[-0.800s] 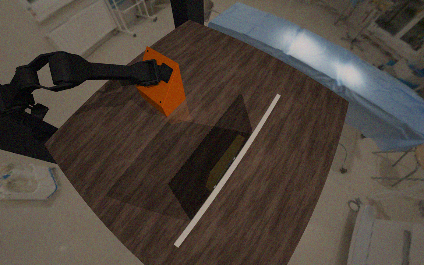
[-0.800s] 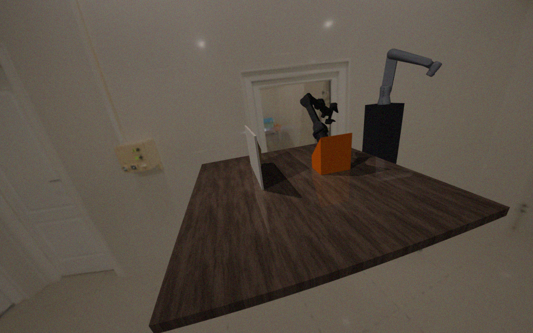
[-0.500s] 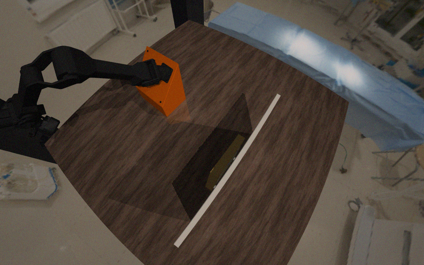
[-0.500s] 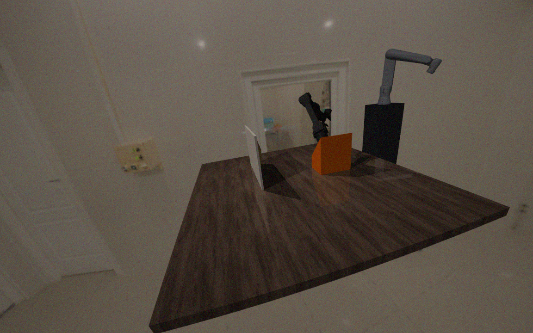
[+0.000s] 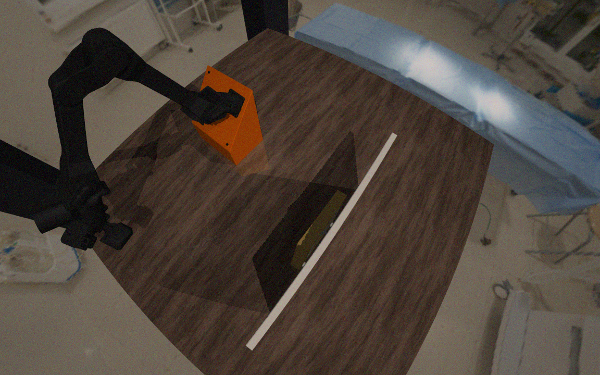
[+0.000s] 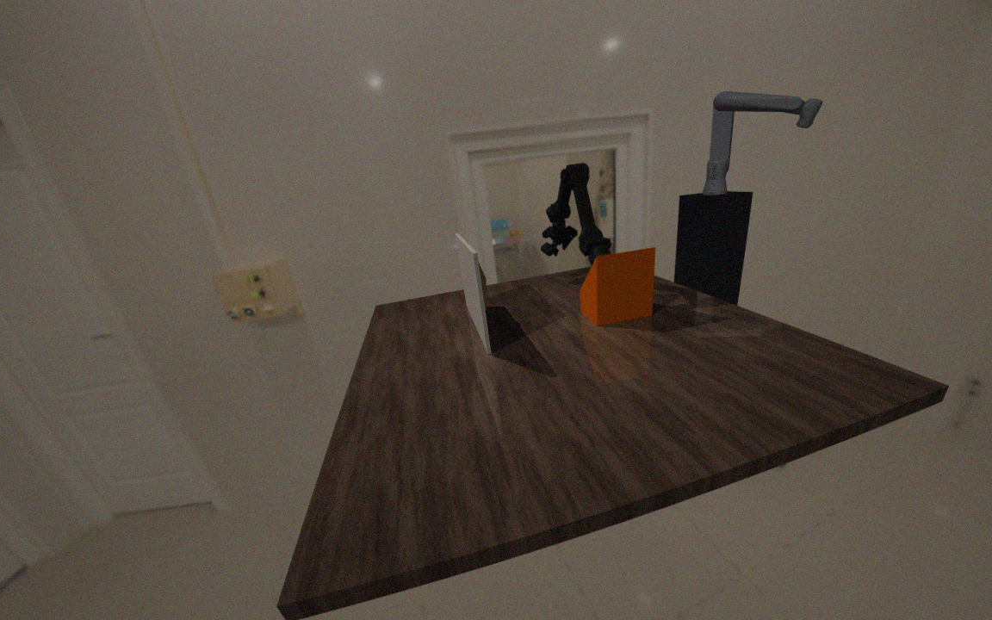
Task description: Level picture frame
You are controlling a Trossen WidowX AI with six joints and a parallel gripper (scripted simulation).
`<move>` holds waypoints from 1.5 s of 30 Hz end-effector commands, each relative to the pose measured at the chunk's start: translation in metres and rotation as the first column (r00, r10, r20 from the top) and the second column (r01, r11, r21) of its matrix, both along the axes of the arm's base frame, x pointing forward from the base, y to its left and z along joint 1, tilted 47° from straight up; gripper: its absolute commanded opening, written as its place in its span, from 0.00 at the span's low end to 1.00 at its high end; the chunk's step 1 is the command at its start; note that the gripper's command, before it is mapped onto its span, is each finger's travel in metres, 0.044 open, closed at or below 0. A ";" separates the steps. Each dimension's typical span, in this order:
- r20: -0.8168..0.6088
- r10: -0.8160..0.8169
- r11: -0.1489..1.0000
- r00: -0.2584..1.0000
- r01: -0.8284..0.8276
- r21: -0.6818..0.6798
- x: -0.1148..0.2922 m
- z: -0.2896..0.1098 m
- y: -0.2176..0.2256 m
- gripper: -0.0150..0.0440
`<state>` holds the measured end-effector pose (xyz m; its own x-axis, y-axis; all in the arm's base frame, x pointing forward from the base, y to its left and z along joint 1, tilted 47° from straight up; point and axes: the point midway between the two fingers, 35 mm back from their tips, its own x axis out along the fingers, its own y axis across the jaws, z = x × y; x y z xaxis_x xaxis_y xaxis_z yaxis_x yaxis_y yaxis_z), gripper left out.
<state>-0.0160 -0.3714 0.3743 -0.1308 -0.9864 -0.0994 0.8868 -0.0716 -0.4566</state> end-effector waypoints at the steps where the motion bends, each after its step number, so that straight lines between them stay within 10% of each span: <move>1: 0.095 0.172 0.985 0.980 -0.170 -0.033 0.062 -0.010 0.019 0.69; 20: 0.551 0.756 0.484 0.354 -0.868 -0.107 0.274 -0.105 0.228 0.69; 33: 0.779 0.611 -0.055 -0.142 -0.989 -0.137 0.275 -0.176 0.396 0.69; 45: 0.788 0.595 -0.080 -0.159 -0.987 -0.139 0.273 -0.179 0.402 0.69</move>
